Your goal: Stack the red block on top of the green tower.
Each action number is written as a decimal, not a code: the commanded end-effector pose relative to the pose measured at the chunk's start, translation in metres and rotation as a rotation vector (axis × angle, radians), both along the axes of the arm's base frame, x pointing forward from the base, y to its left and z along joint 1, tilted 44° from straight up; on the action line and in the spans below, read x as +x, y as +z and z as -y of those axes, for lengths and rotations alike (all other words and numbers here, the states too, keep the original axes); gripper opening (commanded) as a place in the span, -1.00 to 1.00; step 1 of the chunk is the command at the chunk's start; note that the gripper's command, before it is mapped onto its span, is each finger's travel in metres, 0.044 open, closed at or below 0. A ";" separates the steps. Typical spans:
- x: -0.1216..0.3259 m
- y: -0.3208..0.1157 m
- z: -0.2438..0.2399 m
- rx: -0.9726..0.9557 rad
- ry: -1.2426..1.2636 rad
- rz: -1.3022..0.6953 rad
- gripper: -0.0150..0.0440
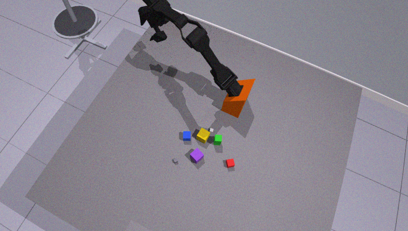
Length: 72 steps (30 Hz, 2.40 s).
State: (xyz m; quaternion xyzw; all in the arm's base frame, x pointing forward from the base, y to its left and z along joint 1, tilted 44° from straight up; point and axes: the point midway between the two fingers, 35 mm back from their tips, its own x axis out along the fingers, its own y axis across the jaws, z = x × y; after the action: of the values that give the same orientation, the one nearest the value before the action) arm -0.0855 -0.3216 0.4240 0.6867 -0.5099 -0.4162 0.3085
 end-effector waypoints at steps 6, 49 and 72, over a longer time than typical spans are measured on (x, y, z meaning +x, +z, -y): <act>0.049 -0.041 0.038 0.098 0.169 -0.114 1.00; 0.374 -0.221 -0.006 0.186 1.184 -0.988 1.00; 0.478 -0.350 -0.176 -0.001 1.809 -1.683 1.00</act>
State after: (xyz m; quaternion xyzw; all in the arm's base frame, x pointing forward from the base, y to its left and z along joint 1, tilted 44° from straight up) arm 0.3892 -0.1677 0.0948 0.3547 0.4666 -0.3817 0.7147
